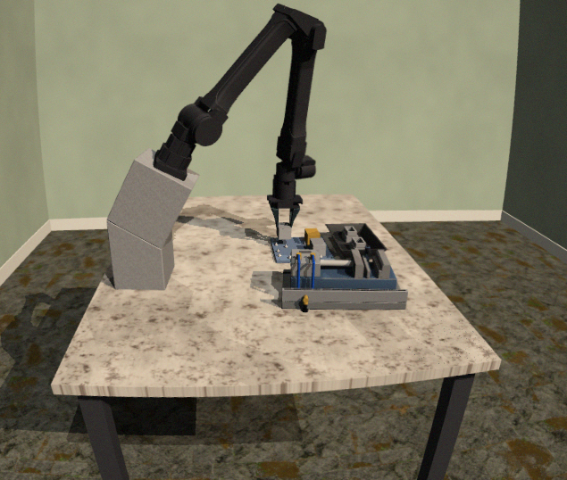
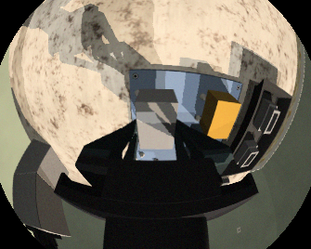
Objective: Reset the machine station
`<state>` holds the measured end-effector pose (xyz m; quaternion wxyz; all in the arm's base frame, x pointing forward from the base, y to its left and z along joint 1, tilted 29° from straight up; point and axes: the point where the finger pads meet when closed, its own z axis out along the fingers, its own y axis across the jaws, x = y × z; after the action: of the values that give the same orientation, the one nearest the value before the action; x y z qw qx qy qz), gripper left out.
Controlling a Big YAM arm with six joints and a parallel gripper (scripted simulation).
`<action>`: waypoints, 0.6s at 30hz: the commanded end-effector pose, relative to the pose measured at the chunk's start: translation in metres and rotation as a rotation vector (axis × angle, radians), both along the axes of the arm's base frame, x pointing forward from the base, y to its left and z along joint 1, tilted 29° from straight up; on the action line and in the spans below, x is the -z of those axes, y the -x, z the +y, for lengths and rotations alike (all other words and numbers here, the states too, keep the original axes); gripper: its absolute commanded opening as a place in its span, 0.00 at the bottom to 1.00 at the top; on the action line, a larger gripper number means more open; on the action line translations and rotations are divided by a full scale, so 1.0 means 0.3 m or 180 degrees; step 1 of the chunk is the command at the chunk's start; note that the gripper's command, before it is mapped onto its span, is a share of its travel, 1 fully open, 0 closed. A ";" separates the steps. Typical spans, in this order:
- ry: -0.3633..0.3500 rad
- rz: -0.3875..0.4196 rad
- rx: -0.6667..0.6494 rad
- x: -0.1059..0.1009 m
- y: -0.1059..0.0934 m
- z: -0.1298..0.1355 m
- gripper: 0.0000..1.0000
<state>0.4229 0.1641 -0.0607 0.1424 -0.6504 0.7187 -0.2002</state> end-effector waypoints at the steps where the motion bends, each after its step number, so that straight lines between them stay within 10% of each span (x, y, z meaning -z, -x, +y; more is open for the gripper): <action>1: -0.0044 -0.0066 -0.0004 -0.059 0.012 0.029 0.00; 18: -0.0046 -0.0070 -0.0002 -0.161 0.067 0.040 0.00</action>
<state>0.4072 0.1686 -0.0280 0.1441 -0.6502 0.7183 -0.2012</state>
